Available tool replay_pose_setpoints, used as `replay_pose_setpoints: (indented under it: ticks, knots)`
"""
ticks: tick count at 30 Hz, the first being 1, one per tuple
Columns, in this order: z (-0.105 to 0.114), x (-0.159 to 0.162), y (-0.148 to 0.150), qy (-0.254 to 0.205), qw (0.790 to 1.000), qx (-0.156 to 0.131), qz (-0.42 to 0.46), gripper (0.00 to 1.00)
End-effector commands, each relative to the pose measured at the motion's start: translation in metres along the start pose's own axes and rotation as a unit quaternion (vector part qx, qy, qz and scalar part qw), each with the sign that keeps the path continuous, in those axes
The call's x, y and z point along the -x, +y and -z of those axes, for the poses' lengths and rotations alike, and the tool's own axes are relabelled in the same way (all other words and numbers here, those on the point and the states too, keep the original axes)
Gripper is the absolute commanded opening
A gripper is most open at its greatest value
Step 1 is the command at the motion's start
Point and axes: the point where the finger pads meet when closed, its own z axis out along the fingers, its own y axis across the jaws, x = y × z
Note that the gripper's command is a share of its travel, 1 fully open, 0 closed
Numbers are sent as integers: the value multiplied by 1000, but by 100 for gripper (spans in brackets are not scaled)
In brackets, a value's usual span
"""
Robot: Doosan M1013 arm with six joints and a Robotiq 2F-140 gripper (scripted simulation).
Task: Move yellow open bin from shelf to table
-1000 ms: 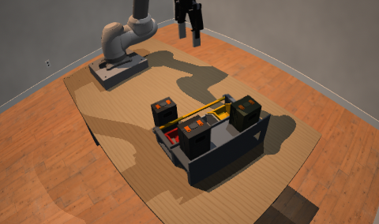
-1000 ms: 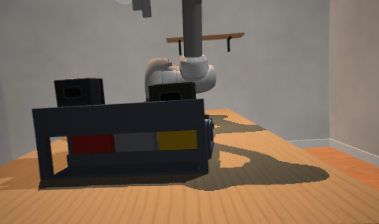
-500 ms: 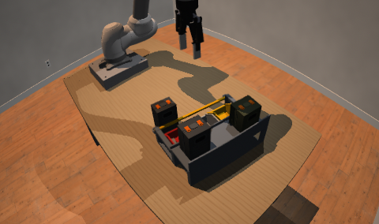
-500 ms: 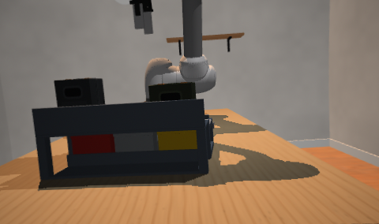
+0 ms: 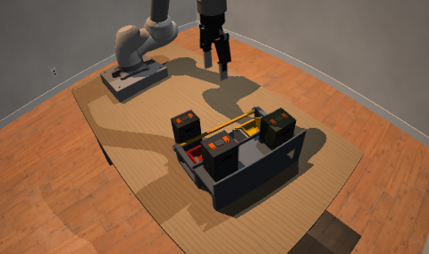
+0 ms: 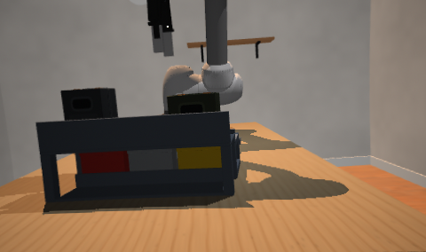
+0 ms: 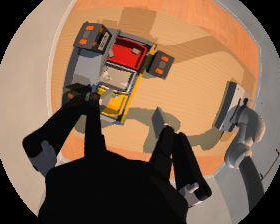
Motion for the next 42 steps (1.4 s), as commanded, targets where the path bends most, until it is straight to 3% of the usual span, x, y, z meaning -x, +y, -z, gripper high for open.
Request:
replay_pose_setpoints:
  ticks: [1, 5, 10, 22, 27, 42]
  knots:
    - [0, 0, 0, 0, 1000, 0, 0, 57]
    - [0, 0, 0, 0, 1000, 0, 0, 57]
    - [-55, 0, 0, 0, 1000, 0, 0, 57]
    - [-55, 0, 0, 0, 1000, 0, 0, 57]
    - [-101, 0, 1, 0, 1000, 0, 0, 57]
    - [-95, 0, 1, 0, 1000, 0, 0, 57]
